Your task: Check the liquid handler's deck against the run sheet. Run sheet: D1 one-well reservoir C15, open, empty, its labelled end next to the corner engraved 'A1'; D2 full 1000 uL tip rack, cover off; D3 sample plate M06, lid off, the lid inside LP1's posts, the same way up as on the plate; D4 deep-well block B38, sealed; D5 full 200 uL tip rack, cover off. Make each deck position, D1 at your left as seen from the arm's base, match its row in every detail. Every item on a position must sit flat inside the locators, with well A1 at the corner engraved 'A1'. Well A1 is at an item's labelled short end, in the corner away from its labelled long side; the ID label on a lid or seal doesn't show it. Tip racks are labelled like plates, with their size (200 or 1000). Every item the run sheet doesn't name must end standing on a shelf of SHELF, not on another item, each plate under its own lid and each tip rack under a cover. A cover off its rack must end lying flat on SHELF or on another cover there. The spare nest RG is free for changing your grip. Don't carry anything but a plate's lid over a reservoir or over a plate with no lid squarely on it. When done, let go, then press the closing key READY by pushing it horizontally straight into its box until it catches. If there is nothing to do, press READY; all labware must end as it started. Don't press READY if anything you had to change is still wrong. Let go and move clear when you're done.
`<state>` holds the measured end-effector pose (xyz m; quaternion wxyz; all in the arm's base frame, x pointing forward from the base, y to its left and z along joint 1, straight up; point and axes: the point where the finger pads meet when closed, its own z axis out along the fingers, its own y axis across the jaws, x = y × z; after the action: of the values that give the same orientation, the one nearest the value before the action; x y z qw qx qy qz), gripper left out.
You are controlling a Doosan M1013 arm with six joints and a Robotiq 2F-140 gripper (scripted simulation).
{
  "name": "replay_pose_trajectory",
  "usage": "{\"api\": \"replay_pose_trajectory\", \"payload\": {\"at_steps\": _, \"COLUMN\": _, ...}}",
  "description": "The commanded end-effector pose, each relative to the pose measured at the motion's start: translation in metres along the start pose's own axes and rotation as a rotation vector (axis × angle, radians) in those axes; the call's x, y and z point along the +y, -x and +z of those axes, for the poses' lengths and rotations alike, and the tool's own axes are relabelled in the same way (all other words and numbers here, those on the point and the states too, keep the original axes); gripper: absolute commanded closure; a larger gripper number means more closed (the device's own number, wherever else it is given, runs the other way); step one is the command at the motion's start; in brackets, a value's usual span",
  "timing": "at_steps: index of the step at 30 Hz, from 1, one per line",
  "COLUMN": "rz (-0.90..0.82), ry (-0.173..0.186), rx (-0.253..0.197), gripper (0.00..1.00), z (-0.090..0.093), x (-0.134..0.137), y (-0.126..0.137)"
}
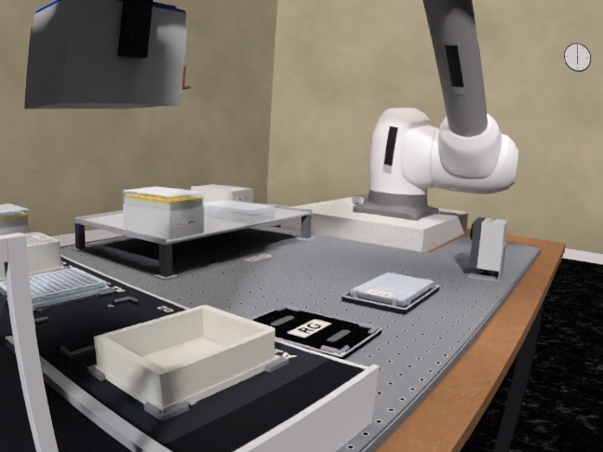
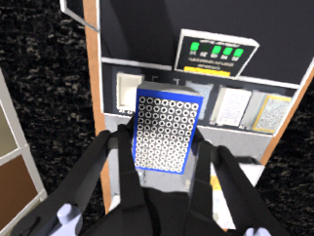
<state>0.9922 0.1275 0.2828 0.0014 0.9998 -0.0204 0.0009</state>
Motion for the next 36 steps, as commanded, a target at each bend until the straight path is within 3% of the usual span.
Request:
{"api": "replay_pose_trajectory", "payload": {"at_steps": 1, "rz": 0.0, "ry": -0.001, "rx": 0.002, "gripper": 0.9, "z": 0.004, "x": 0.0, "y": 0.0}}
{"api": "replay_pose_trajectory", "payload": {"at_steps": 36, "rz": 0.0, "ry": -0.001, "rx": 0.002, "gripper": 0.9, "z": 0.055, "x": 0.0, "y": 0.0}}
